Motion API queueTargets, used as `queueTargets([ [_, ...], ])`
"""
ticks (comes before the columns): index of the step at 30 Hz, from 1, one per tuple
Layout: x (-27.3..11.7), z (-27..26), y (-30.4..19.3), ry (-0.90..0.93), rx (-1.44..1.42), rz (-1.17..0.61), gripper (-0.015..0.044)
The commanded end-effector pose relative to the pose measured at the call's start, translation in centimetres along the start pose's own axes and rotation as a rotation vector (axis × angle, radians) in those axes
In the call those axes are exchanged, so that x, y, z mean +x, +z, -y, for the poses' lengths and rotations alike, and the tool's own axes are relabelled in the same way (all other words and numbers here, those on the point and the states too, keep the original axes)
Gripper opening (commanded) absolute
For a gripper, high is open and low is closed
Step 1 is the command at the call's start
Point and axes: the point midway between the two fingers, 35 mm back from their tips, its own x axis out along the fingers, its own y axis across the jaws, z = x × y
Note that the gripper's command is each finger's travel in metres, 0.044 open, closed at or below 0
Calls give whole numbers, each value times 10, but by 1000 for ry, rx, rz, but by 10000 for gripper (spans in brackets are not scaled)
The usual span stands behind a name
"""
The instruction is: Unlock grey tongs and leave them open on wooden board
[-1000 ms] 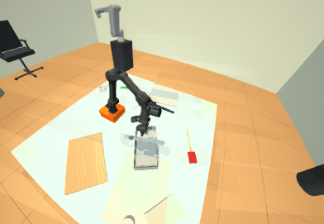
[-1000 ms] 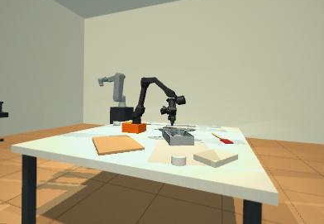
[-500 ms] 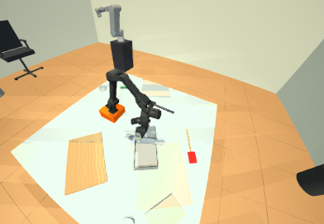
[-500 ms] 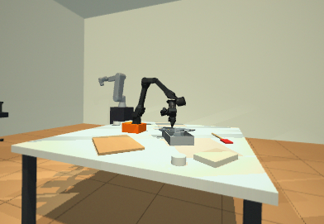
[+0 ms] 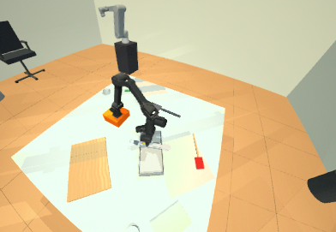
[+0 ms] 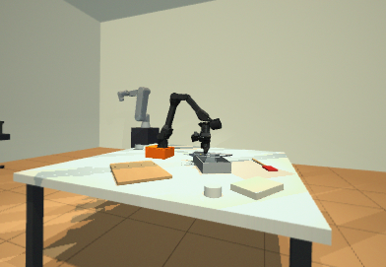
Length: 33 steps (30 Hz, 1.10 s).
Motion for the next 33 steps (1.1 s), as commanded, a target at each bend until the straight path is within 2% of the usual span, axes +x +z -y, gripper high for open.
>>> queueTargets([
  [1, 10, 3, 2, -8, -7, 7, 260],
  [27, 43, 3, 5, -6, -8, 7, 260],
  [33, 40, 1, 4, 1, -2, 4, 103],
])
